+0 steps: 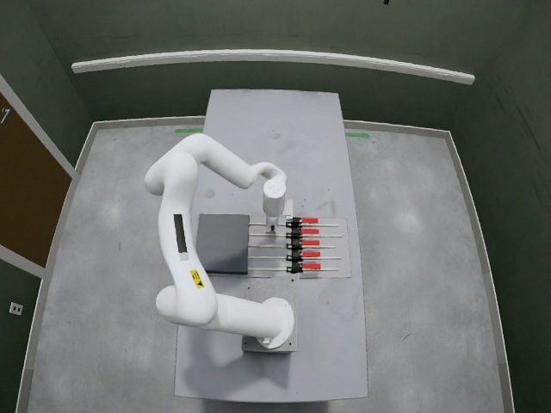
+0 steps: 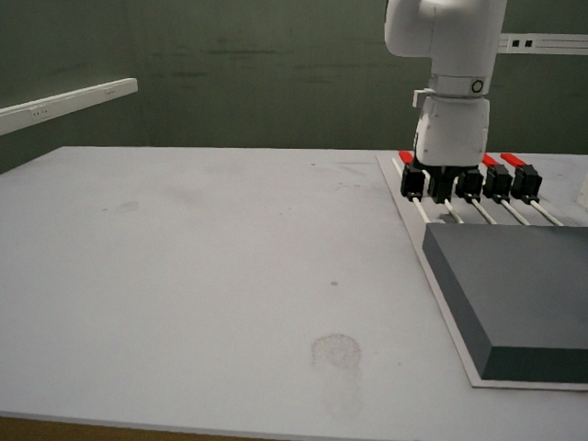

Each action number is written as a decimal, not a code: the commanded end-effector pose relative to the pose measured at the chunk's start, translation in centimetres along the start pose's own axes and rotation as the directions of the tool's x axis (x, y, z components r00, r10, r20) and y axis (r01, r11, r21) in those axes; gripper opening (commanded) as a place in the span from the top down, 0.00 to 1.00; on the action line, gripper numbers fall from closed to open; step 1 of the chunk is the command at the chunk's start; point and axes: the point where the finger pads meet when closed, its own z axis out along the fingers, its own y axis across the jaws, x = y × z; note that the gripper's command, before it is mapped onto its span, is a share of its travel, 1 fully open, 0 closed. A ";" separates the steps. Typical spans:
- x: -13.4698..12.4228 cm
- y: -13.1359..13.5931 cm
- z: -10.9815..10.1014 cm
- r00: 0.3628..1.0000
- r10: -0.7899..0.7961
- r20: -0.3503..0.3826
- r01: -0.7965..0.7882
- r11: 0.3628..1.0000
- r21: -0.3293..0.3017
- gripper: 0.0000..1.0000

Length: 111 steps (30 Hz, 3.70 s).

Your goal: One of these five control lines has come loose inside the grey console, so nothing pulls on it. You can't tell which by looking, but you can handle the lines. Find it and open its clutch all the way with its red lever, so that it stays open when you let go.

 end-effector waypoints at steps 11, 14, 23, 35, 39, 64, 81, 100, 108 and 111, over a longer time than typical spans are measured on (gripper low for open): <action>0.0 -0.2 2.9 1.000 -0.001 0.000 0.001 1.000 0.002 1.00; 0.0 -0.2 2.9 1.000 -0.001 0.000 0.001 1.000 0.002 1.00; 0.0 -0.3 2.9 1.000 -0.001 0.000 0.001 1.000 0.002 1.00; 0.0 -0.9 2.9 1.000 -0.001 0.000 0.001 1.000 0.002 1.00; 0.0 -1.3 2.9 1.000 -0.001 0.000 0.001 1.000 0.002 1.00; 0.0 -3.4 2.9 1.000 -0.001 0.000 0.001 1.000 0.002 1.00; 0.0 -3.8 2.9 1.000 -0.001 0.000 0.001 1.000 0.002 1.00; 0.0 -3.6 2.9 1.000 -0.001 0.000 0.001 1.000 0.002 1.00; 0.0 -3.0 2.9 1.000 -0.001 0.000 0.001 1.000 0.002 1.00; 0.0 -2.9 2.9 1.000 -0.001 0.000 0.001 1.000 0.002 1.00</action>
